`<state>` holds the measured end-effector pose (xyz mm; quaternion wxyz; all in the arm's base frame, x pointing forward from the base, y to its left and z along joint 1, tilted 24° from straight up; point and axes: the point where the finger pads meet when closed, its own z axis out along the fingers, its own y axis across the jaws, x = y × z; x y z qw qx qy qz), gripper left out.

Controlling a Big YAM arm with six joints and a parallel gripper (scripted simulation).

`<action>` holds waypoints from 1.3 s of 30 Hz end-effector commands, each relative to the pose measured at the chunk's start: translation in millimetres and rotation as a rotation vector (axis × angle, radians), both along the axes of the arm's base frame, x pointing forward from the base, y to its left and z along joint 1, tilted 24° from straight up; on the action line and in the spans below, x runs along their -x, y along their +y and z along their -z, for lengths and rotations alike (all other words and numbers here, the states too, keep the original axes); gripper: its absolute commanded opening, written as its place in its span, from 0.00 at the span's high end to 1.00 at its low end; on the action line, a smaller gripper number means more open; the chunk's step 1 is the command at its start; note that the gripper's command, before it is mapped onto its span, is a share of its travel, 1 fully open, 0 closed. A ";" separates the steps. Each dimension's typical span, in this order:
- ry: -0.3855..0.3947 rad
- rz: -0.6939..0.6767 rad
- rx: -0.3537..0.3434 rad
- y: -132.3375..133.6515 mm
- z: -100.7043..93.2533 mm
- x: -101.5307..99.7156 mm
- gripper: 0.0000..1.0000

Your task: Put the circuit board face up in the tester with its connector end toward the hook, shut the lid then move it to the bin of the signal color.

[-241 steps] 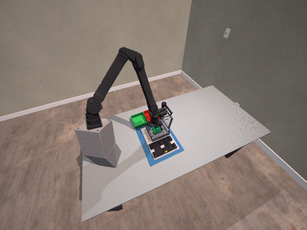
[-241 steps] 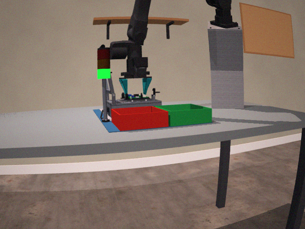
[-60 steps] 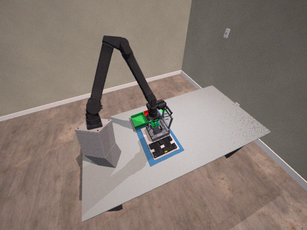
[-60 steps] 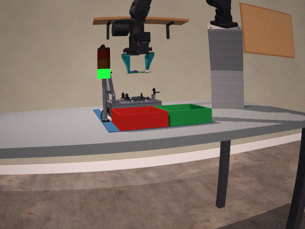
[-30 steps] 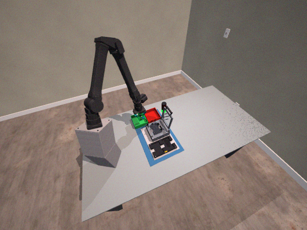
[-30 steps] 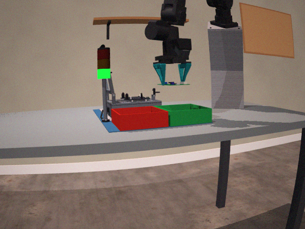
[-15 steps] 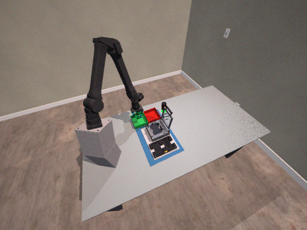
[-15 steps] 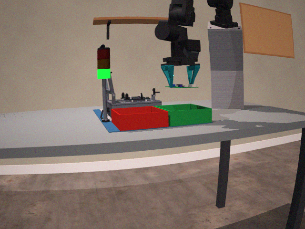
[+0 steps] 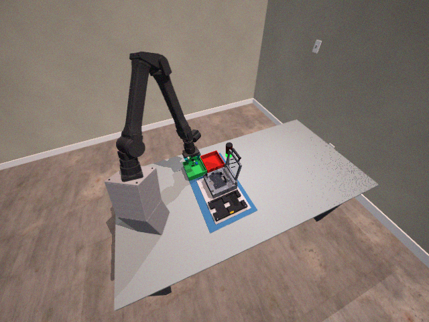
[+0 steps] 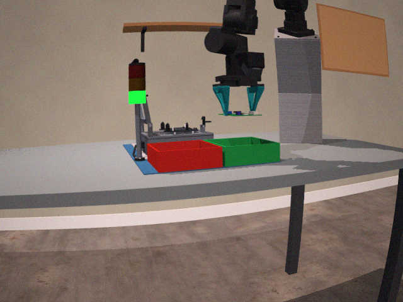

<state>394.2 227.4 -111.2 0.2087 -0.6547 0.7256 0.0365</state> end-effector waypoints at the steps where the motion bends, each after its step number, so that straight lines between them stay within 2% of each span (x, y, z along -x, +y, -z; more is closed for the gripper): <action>1: -0.005 0.004 -0.004 2.4 3.5 -2.1 0.28; 18: -0.009 -0.001 -0.007 8.5 7.5 -4.2 0.28; 19: -0.004 0.006 -0.003 3.3 10.4 -3.3 0.28; 39: -0.006 0.000 -0.006 24.5 55.7 -15.2 0.28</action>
